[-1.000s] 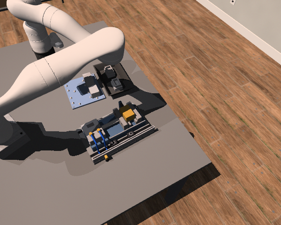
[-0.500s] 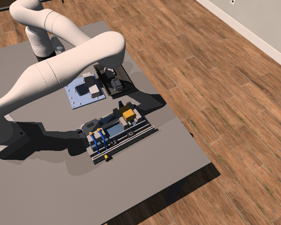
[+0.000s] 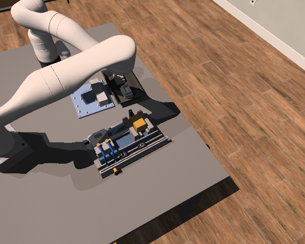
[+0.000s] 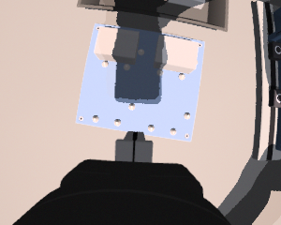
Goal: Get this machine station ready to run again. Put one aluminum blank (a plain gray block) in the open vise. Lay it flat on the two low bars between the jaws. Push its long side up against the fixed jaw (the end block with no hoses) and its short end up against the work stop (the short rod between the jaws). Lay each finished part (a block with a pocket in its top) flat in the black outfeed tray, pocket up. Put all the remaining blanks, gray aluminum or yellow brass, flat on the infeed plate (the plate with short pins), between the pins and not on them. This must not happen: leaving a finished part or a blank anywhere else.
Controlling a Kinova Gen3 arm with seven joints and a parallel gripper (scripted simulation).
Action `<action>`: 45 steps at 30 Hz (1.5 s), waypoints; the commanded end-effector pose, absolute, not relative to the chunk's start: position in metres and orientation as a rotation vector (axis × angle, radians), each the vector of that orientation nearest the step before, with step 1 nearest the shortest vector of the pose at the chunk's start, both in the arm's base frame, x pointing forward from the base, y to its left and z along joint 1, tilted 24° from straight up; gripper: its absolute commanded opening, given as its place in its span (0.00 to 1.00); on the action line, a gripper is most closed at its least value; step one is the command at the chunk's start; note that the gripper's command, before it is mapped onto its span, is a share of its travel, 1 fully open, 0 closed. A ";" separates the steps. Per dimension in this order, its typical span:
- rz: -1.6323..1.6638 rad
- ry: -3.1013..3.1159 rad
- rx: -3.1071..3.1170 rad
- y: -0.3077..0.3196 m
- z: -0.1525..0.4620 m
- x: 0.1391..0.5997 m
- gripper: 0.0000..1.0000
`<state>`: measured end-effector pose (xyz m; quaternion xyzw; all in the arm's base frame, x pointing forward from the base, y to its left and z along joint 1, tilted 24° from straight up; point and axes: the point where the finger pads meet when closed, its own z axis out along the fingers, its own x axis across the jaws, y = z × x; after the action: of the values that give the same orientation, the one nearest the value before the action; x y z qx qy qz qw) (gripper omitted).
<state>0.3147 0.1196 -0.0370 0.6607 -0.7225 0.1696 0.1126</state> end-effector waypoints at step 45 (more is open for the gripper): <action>0.498 -2.126 1.940 0.124 -0.028 0.315 0.00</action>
<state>0.3146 0.1216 -0.0337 0.6609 -0.7230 0.1677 0.1108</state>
